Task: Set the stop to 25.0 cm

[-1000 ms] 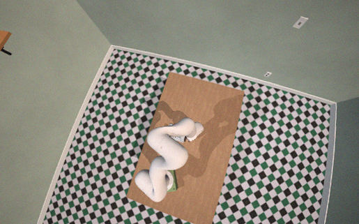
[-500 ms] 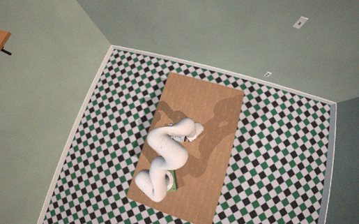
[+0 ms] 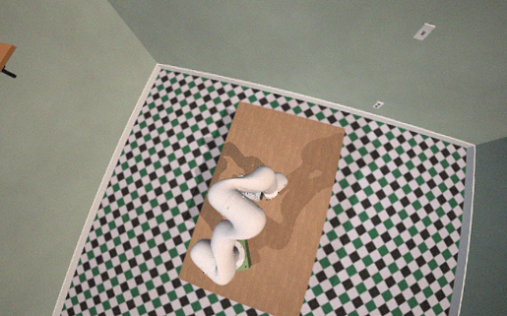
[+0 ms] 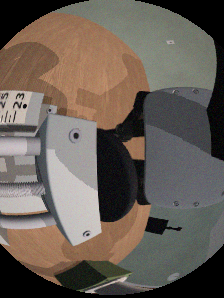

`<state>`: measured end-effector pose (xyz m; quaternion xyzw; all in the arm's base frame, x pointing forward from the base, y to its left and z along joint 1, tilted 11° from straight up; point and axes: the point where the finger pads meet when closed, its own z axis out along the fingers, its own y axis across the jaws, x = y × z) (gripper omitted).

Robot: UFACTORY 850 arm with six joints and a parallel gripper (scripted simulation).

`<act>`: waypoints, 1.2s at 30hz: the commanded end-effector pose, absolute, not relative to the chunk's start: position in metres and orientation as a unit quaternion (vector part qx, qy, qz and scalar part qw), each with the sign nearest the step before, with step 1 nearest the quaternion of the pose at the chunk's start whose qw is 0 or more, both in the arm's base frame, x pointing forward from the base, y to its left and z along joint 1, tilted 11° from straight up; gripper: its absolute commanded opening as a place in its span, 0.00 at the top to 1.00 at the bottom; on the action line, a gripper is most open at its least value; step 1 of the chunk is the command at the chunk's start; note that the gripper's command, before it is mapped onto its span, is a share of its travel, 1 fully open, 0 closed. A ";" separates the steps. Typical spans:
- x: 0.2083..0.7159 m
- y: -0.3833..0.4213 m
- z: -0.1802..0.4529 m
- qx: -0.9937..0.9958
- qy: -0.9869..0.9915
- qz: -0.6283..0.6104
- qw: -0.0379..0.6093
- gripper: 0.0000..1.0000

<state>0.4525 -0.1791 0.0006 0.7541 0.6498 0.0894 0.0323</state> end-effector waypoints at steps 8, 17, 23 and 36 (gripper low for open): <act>0.452 -0.179 -0.001 0.754 0.650 0.089 0.033 0.94; 0.451 -0.179 -0.003 0.754 0.650 0.089 0.033 0.94; 0.450 -0.178 -0.004 0.754 0.650 0.089 0.033 0.94; 0.447 -0.178 -0.009 0.754 0.650 0.089 0.033 0.94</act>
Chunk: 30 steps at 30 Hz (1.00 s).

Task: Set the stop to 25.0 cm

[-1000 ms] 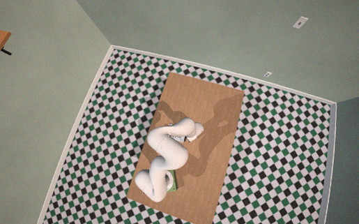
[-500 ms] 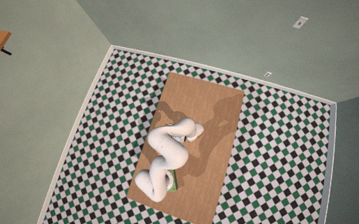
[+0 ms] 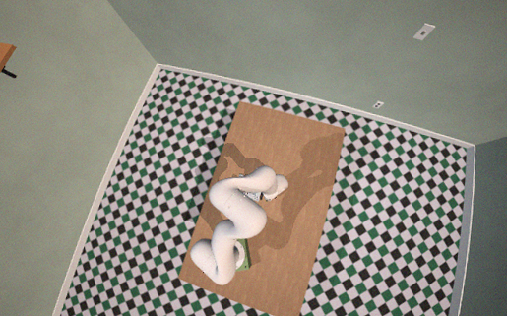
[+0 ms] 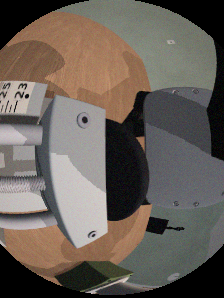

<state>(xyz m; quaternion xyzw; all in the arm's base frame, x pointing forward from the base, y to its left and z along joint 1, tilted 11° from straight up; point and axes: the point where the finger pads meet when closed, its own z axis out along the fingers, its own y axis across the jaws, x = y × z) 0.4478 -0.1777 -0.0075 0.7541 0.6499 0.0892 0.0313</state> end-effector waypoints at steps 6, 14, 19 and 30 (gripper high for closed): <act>0.444 -0.177 -0.011 0.754 0.650 0.089 0.033 0.94; 0.440 -0.176 -0.014 0.754 0.650 0.089 0.033 0.94; 0.436 -0.175 -0.016 0.754 0.650 0.089 0.033 0.94; 0.423 -0.173 -0.018 0.754 0.650 0.089 0.033 0.94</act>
